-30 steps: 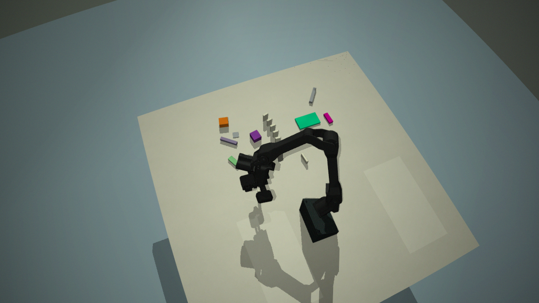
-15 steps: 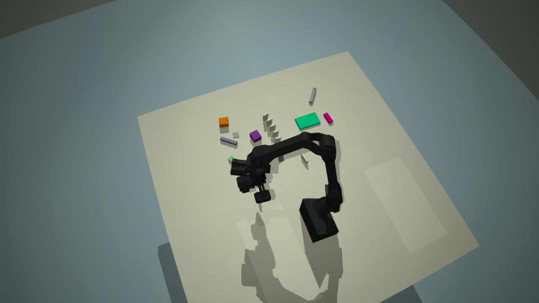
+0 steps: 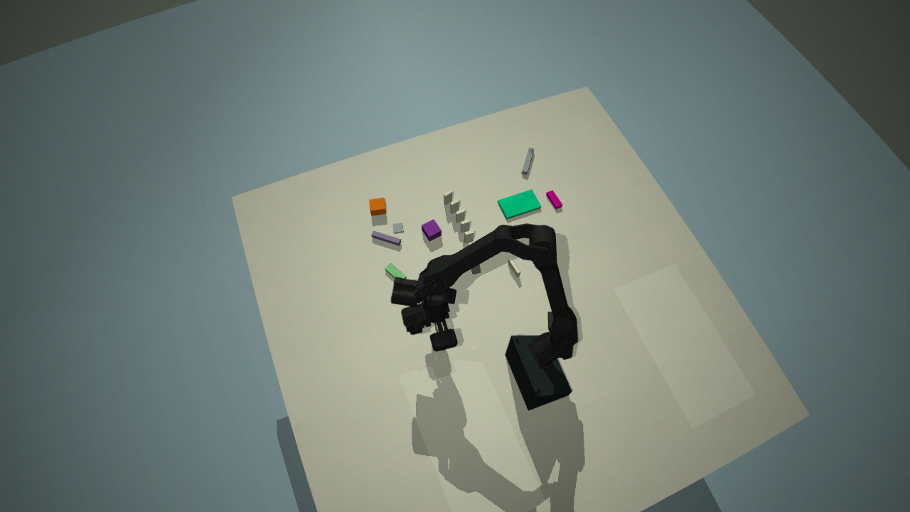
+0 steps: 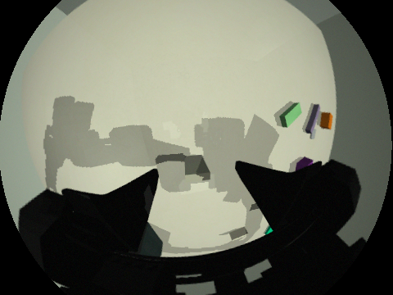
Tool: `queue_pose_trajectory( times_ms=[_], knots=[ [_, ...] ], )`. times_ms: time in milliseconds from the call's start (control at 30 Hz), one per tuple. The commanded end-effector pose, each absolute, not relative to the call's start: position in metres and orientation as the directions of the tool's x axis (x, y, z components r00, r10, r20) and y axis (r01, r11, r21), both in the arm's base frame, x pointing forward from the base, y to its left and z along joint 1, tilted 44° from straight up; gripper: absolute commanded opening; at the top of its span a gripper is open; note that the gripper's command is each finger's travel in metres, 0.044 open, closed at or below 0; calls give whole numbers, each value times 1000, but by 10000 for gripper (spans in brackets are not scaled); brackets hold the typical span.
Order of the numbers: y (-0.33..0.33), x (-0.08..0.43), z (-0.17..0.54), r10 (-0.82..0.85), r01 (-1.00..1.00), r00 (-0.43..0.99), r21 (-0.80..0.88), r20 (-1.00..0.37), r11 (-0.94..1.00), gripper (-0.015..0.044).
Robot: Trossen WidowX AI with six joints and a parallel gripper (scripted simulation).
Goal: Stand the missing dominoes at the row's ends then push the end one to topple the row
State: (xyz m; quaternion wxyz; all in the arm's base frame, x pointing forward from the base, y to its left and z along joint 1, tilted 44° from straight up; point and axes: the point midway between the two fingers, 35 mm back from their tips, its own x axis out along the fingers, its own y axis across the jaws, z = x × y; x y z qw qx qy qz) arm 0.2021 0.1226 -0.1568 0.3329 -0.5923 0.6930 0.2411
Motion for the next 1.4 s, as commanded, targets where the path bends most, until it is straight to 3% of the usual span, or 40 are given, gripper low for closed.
queue_pose_trajectory(
  times_ms=[0,200,633,967,1367],
  knots=[
    [113,199,-163,-670,-982,-81,-54,-738,179,440],
    [110,198,-166,-670,-982,-81,-54,-738,179,440],
    [110,198,-166,-670,-982,-81,-54,-738,179,107],
    [112,199,-164,-670,-982,-81,-54,-738,179,107],
    [202,209,-67,-664,-981,-86,-51,-743,185,107]
  ],
)
